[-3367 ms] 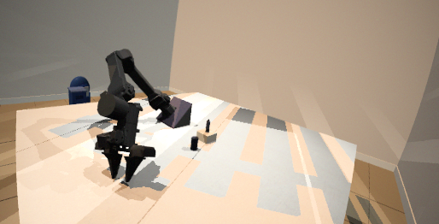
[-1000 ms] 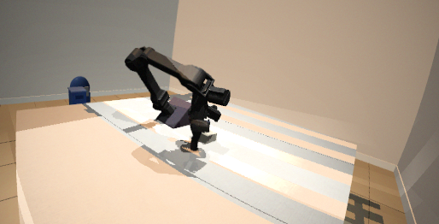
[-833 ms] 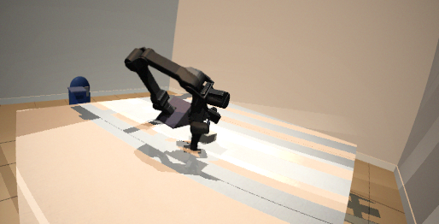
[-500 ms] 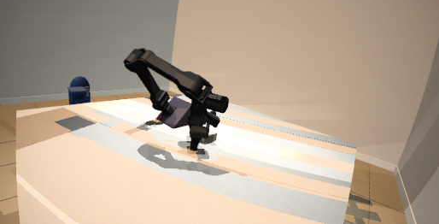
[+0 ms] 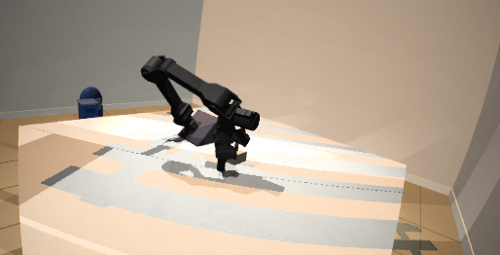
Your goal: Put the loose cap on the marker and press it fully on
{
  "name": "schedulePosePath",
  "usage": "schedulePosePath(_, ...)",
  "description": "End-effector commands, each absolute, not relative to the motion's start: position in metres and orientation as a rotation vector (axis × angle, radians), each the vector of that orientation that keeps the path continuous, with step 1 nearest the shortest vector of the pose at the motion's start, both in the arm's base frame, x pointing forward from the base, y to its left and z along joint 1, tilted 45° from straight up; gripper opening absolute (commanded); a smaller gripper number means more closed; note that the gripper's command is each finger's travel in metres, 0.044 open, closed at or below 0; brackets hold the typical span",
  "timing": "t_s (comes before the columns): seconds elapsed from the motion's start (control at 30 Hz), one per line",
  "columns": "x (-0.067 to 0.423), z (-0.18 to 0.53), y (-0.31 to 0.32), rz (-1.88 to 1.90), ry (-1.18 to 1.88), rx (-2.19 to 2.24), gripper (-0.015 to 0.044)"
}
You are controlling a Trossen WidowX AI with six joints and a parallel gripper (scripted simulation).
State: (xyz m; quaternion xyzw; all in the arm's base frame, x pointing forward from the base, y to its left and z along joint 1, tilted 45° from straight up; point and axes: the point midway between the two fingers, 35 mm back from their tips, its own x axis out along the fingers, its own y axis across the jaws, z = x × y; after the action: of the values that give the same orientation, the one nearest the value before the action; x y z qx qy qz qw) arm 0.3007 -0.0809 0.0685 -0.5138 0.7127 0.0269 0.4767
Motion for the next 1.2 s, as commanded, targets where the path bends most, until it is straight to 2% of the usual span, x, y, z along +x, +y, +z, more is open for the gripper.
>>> schedulePosePath(0.0, 0.301, 0.068, -0.081, 0.065, 1.743, -1.259, 0.0033)
schedulePosePath(0.07, 0.3, 0.067, -0.079, 0.061, 1.739, -1.241, 0.0)
schedulePosePath(0.87, 0.302, 0.109, -0.039, 0.068, 1.743, -1.259, 0.0)
schedulePosePath(1.17, 0.301, 0.103, -0.018, 0.078, 1.739, -1.255, 0.0)
